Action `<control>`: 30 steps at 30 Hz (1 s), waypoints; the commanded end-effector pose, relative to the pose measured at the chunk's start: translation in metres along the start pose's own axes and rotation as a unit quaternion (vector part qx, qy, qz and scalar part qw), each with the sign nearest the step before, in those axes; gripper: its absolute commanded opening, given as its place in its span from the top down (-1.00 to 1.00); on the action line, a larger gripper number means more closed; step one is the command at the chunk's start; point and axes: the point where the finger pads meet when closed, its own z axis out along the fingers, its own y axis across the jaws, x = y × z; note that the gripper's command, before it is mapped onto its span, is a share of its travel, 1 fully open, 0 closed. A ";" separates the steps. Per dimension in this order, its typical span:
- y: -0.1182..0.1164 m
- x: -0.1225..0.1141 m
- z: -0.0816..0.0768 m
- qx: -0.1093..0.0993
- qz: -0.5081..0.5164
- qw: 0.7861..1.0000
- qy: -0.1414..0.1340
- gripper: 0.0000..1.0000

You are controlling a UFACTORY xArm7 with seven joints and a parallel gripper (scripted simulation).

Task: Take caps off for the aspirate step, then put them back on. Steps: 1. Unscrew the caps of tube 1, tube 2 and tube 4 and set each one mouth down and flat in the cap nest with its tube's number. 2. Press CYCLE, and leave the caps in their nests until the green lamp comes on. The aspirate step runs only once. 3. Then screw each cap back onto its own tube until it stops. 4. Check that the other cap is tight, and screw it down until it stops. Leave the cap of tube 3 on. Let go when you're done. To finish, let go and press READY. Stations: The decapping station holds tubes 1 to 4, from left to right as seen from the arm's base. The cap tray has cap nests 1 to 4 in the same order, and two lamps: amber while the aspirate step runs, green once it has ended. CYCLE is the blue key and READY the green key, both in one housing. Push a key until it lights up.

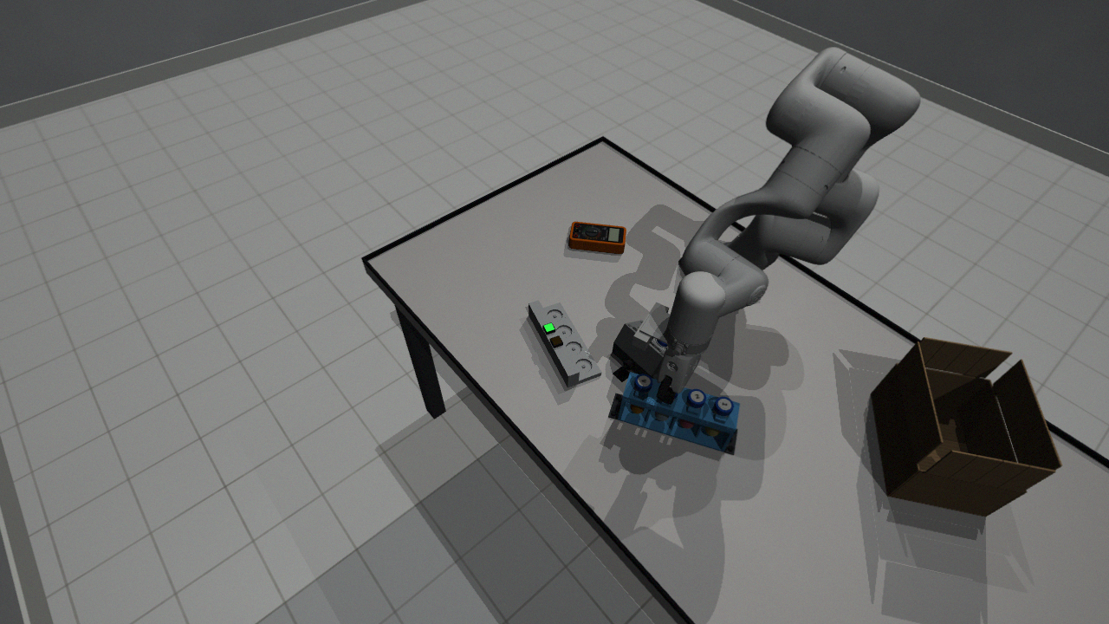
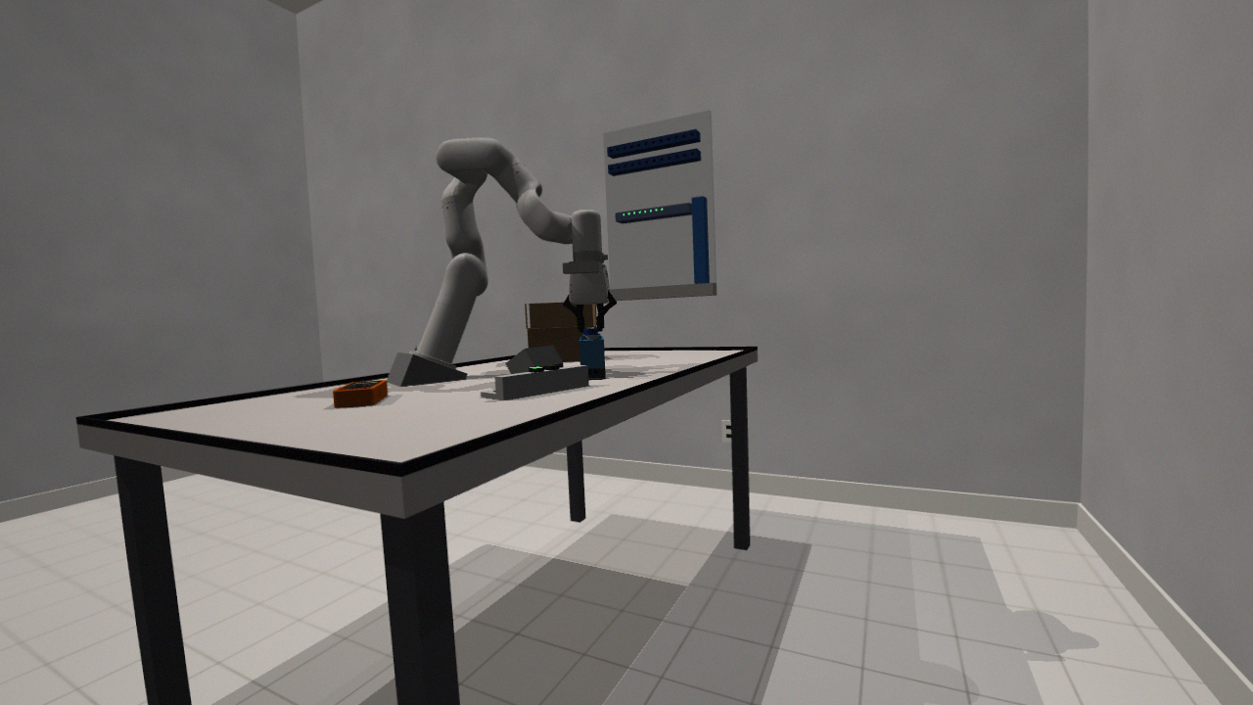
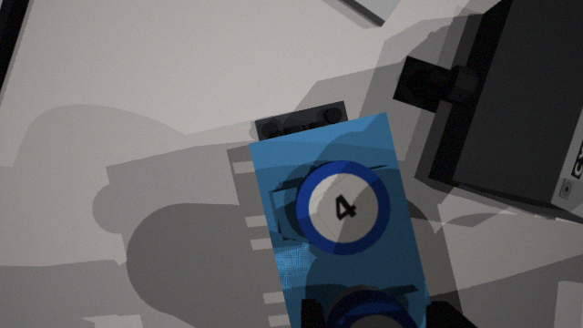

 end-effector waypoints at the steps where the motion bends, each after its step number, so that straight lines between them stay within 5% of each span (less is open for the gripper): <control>1: -0.002 0.000 -0.013 0.003 0.000 1.000 0.000 0.08; 16: -0.002 0.000 -0.043 0.003 0.000 1.000 0.000 0.08; 17: 0.005 0.005 -0.043 0.003 0.042 0.999 0.000 1.00; 22: 0.025 0.020 -0.043 0.003 0.153 0.988 0.000 1.00; 30: 0.047 0.037 -0.043 0.003 0.153 0.988 0.000 1.00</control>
